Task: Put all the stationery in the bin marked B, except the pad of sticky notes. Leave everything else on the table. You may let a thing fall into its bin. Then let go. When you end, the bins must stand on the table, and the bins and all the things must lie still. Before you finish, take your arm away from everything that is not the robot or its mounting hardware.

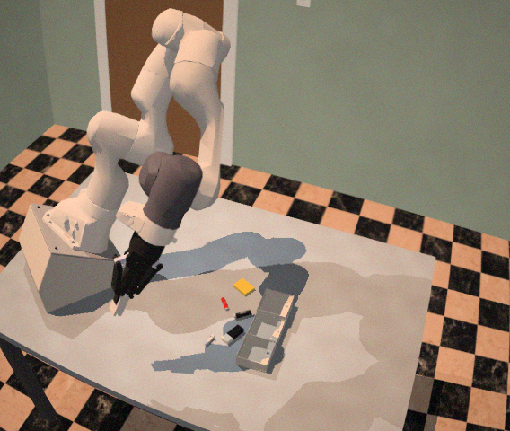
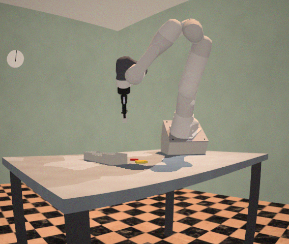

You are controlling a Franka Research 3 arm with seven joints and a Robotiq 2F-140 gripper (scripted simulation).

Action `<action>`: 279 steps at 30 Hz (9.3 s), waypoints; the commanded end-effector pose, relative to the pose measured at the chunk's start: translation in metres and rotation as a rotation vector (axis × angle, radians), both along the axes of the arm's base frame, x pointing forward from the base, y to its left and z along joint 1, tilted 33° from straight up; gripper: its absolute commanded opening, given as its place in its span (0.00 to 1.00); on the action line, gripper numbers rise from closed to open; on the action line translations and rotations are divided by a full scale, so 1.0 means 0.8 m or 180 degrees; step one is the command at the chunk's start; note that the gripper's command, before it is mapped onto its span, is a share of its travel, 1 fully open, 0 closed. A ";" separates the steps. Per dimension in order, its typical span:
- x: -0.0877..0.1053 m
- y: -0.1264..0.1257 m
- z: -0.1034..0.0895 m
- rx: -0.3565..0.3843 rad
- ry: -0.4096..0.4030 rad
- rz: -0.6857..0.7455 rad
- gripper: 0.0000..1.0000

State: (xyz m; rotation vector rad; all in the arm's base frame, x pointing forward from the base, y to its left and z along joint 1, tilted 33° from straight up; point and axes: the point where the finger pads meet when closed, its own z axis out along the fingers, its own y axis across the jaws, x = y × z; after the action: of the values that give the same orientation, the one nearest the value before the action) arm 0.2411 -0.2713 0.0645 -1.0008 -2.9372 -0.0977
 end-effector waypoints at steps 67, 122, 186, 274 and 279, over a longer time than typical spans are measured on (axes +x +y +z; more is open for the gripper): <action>0.075 0.041 0.056 -0.0086 -0.0690 0.3752 0.05; 0.137 0.101 0.105 -0.0454 -0.1273 0.6537 0.05; 0.194 0.198 0.163 -0.1653 -0.2096 1.0055 0.05; 0.400 0.189 0.047 -0.2279 -0.2518 1.0823 0.05; 0.403 0.193 0.039 -0.2279 -0.2518 1.0823 0.05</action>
State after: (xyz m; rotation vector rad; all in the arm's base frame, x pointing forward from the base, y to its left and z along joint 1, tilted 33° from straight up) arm 0.5589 -0.1170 0.0973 -2.6053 0.3025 -0.3674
